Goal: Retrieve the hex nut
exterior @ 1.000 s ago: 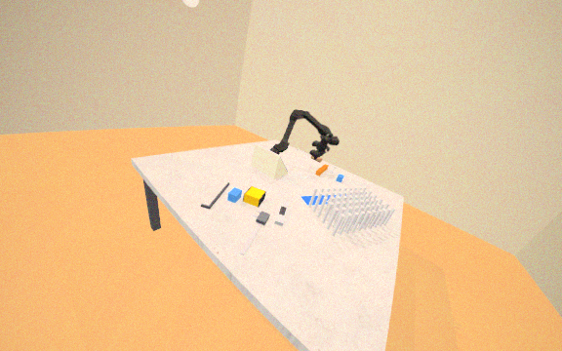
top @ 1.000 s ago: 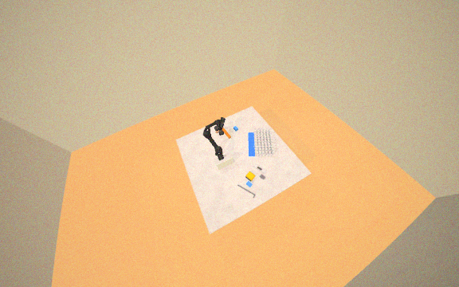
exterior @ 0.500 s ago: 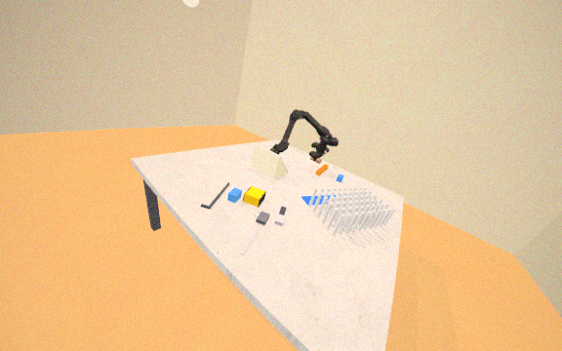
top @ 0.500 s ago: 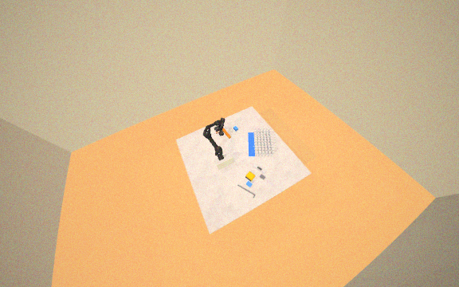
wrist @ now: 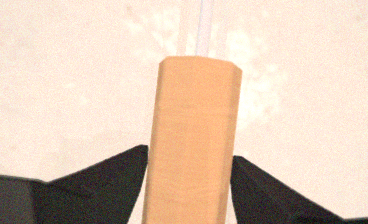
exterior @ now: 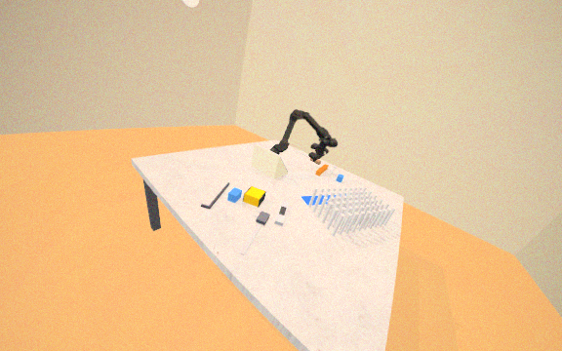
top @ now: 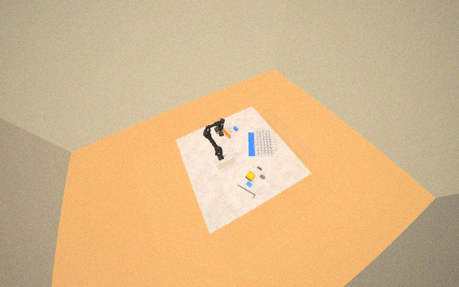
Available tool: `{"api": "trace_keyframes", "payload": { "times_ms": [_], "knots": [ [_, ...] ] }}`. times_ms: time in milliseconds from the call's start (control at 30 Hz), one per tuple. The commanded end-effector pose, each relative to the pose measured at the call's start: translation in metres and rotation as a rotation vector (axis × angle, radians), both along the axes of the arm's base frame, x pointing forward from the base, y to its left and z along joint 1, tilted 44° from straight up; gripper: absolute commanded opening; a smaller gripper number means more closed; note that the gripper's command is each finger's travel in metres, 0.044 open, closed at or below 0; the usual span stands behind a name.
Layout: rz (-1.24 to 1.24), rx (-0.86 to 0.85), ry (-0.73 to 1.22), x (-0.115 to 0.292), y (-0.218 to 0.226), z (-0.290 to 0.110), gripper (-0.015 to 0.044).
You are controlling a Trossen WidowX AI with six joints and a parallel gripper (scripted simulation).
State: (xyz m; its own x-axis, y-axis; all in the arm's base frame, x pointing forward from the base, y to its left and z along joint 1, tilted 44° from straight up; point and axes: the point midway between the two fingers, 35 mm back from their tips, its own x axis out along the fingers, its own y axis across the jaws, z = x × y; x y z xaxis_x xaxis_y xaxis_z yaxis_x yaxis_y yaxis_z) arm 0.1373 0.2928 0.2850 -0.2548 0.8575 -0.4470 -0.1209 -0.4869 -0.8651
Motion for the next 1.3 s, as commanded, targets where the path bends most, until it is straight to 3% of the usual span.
{"api": "trace_keyframes", "payload": {
  "times_ms": [0, 1233, 1267],
  "knots": [
    [-0.002, -0.004, 0.006, -0.001, 0.002, -0.004, 0.0000],
    [-0.006, 0.013, 0.015, -0.008, 0.019, -0.020, 0.0000],
    [-0.004, 0.016, 0.008, -0.007, 0.018, -0.017, 0.0026]
  ]
}}
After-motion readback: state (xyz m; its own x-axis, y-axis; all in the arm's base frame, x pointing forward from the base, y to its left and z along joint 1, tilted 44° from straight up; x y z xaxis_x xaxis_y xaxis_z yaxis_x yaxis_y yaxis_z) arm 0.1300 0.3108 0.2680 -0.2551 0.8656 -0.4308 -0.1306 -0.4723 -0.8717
